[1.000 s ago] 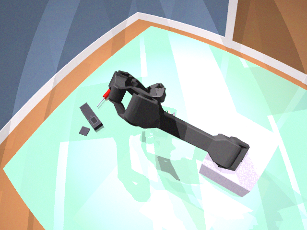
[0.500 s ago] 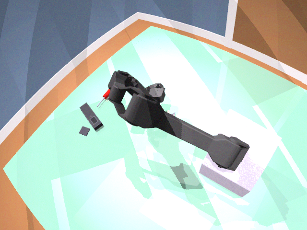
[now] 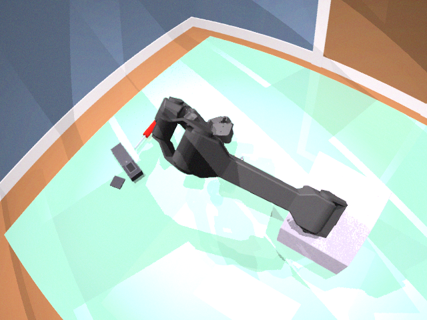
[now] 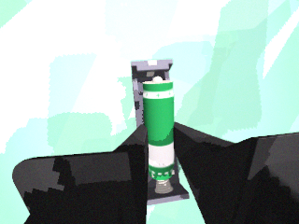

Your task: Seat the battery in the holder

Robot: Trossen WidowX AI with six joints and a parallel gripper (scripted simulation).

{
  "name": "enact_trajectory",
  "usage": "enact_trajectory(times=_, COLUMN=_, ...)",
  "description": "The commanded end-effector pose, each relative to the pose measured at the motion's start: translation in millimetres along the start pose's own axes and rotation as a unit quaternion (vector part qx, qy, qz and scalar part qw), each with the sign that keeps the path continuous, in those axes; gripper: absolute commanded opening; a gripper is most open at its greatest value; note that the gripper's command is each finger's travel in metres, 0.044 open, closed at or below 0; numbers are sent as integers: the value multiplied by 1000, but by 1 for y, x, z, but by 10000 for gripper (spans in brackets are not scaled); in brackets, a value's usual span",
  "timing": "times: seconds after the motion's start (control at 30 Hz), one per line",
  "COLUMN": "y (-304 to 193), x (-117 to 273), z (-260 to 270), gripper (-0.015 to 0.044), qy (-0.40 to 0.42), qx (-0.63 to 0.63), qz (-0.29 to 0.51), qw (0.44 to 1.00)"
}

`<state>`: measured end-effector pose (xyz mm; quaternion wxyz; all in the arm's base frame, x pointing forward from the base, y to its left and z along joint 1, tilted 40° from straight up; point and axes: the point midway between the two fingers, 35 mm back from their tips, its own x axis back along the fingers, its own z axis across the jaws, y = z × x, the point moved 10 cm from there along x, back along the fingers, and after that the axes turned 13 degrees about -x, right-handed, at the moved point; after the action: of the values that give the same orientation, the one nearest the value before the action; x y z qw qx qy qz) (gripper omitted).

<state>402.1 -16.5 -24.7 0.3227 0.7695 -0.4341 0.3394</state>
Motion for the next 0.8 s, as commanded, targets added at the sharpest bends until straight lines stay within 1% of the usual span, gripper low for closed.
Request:
enact_trajectory(times=0.0, y=-2, x=1, z=2, gripper=60, qy=2, qx=2, qz=24, qw=1000)
enact_trajectory(times=0.77, y=10, x=-5, z=7, gripper=60, qy=-13, qx=2, qz=79, qw=997)
